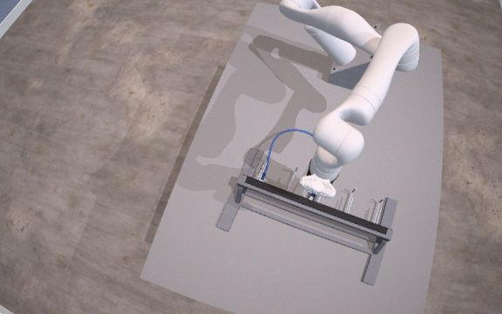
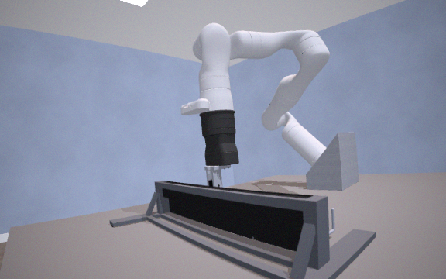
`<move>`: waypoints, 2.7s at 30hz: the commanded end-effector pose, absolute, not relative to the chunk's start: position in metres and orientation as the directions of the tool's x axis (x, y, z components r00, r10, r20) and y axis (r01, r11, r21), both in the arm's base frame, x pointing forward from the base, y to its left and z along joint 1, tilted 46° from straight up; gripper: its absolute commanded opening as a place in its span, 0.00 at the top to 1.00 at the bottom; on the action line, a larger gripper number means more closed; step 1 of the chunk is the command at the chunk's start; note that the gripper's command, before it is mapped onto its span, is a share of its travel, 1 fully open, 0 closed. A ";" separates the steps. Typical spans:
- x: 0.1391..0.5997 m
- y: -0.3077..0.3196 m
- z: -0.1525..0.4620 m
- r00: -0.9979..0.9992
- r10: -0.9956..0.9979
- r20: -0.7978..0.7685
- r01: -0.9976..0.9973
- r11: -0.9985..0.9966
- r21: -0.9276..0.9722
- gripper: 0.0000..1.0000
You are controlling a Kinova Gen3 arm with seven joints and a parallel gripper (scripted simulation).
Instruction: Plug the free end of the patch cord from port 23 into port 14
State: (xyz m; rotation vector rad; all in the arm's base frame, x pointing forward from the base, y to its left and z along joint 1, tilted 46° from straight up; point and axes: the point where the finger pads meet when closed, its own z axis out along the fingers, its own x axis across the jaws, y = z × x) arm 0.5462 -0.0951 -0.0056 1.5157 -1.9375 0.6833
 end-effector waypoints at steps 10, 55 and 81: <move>0.551 -0.092 -0.006 -0.187 -0.682 0.707 -0.975 0.219 -0.046 1.00; 0.557 -0.092 -0.006 -0.182 -0.682 0.709 -0.977 0.204 -0.055 1.00; 0.560 -0.092 -0.006 -0.181 -0.682 0.709 -0.978 0.198 -0.060 1.00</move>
